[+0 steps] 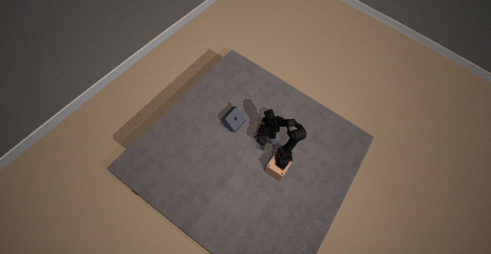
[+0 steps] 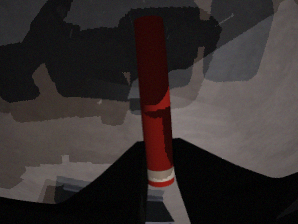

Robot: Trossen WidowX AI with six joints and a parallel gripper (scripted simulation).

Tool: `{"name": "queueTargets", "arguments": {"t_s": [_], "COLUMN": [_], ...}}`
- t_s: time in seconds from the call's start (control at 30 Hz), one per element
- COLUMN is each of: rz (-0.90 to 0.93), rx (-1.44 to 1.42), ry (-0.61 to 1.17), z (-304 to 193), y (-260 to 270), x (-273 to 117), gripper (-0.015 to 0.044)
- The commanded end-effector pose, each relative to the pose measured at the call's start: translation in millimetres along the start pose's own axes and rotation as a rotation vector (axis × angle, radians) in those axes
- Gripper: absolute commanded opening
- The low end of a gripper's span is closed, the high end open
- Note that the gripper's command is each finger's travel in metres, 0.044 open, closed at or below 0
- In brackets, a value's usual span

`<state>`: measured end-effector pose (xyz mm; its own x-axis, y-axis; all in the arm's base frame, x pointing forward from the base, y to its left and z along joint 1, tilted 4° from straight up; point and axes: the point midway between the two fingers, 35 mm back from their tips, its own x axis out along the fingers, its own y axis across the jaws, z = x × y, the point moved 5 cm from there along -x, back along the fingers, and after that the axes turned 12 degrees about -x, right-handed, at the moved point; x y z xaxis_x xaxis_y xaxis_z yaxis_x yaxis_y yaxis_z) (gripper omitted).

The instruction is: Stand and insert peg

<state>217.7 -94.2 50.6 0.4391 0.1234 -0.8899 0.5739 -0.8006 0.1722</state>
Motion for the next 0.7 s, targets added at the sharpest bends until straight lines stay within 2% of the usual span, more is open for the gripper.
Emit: {"name": "queueTargets", "arguments": {"t_s": [0.0, 0.67], "rz": [0.005, 0.04], "rx": [-0.006, -0.007], "ry": [0.033, 0.2], "z": [3.0, 21.2], "y": [-1.4, -5.1], "x": [-1.8, -10.4], "gripper": [0.0049, 0.0049]}}
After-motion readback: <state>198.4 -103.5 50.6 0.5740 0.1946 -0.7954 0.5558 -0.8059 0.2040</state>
